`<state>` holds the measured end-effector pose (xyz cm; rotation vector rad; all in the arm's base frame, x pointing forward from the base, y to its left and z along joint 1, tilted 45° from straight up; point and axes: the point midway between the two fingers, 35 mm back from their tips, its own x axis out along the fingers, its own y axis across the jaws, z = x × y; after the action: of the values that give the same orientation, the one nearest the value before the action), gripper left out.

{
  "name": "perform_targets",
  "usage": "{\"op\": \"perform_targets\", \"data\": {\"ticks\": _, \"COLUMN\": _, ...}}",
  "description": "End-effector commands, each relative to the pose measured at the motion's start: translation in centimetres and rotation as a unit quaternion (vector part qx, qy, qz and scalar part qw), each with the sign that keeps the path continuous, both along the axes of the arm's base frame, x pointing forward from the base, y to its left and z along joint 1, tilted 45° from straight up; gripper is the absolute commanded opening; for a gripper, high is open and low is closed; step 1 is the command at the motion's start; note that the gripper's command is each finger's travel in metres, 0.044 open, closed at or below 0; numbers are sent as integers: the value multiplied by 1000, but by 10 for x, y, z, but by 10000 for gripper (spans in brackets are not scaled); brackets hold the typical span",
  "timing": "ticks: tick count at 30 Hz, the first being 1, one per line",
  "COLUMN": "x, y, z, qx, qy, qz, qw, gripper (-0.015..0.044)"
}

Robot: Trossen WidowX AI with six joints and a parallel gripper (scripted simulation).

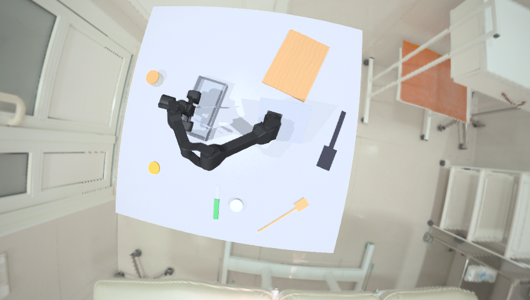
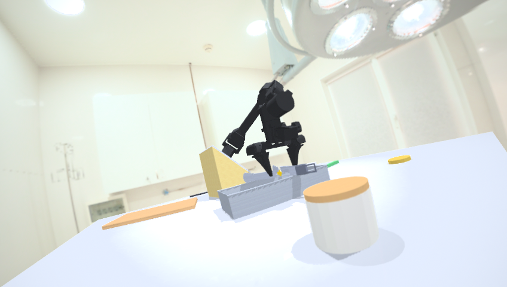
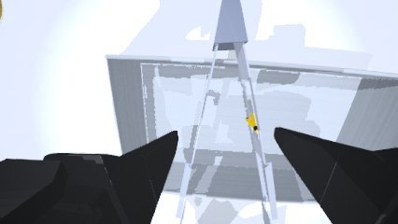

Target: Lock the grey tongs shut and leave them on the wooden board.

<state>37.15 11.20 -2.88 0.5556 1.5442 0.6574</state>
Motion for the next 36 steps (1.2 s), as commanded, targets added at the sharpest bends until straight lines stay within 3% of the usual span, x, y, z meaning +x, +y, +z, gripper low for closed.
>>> {"op": "perform_targets", "data": {"ticks": 1, "x": -4, "y": 6, "z": -9, "qx": 3, "qy": 9, "qz": -1, "qw": 1000, "gripper": 440}}
{"op": "perform_targets", "data": {"ticks": 24, "x": -10, "y": 26, "z": -27, "qx": 6, "qy": 10, "qz": -1, "qw": 1000, "gripper": 440}}
{"op": "perform_targets", "data": {"ticks": 27, "x": -7, "y": 24, "z": -24, "qx": 3, "qy": 3, "qz": 0, "qw": 1000, "gripper": 361}}
{"op": "perform_targets", "data": {"ticks": 36, "x": -7, "y": 24, "z": -24, "qx": 3, "qy": 3, "qz": 0, "qw": 1000, "gripper": 301}}
